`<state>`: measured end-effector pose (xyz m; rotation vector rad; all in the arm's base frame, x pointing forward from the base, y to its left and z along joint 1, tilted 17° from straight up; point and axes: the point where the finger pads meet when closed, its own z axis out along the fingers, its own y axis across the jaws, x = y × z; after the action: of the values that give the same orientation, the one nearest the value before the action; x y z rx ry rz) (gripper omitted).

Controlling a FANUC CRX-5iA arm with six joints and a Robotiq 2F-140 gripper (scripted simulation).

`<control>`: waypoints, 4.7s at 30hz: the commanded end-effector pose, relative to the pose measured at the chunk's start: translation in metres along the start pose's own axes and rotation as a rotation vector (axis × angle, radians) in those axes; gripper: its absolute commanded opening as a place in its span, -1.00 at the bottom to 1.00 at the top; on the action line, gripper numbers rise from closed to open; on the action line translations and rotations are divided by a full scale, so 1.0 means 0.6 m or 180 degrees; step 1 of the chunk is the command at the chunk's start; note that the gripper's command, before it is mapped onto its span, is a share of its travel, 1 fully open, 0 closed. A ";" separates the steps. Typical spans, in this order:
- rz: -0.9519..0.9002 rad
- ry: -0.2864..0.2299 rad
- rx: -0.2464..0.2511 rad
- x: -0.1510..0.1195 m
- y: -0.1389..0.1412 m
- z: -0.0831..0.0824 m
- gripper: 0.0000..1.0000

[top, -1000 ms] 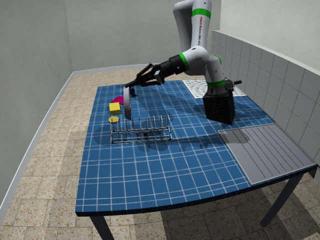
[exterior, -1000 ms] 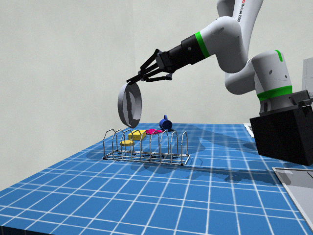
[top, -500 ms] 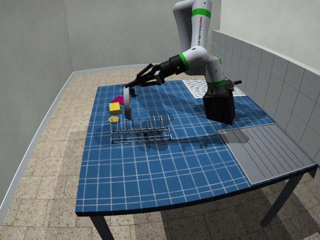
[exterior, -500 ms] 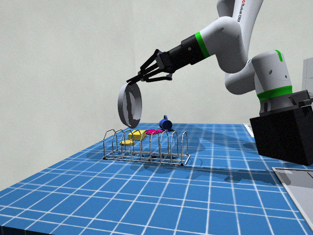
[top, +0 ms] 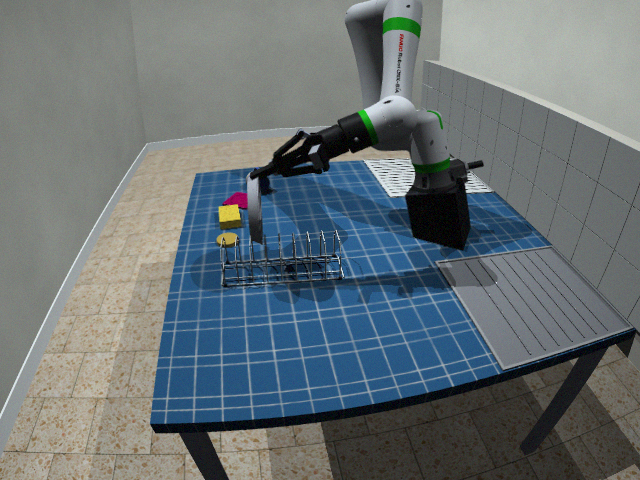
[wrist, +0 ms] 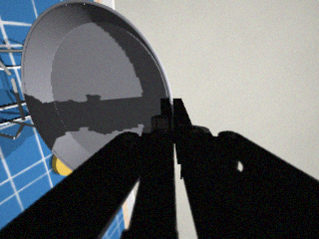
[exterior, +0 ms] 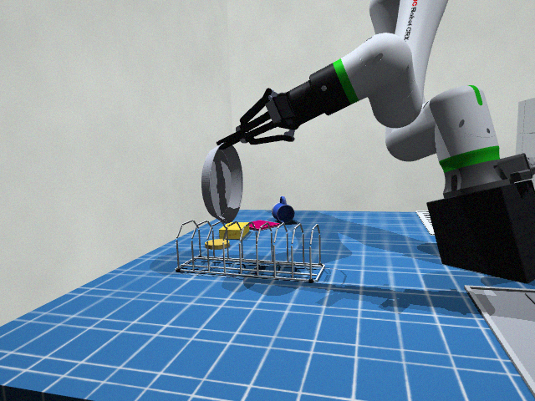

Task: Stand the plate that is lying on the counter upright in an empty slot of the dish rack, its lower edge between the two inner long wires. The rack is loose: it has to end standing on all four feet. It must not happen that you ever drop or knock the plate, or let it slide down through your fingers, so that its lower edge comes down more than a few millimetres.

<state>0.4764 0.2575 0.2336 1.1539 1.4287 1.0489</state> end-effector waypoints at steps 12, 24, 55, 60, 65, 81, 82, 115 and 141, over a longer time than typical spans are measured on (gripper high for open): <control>0.0001 0.0001 -0.0004 0.000 -0.026 0.011 -0.80; 0.0002 0.0001 -0.0004 0.000 -0.031 0.013 -0.80; 0.0001 0.0001 -0.0004 0.000 -0.065 0.028 -0.80; 0.0001 0.0001 -0.0004 0.000 -0.073 0.031 -0.80; 0.0002 0.0001 -0.0003 0.000 -0.076 0.032 -0.80; 0.0002 0.0001 -0.0003 0.000 -0.077 0.033 -0.80; 0.0002 0.0001 -0.0003 0.000 -0.077 0.033 -0.80; 0.0002 0.0001 -0.0003 0.000 -0.122 0.052 -0.80; 0.0001 0.0001 -0.0003 0.000 -0.142 0.060 -0.80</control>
<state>0.4997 0.2444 0.1475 1.1542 1.4291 1.0486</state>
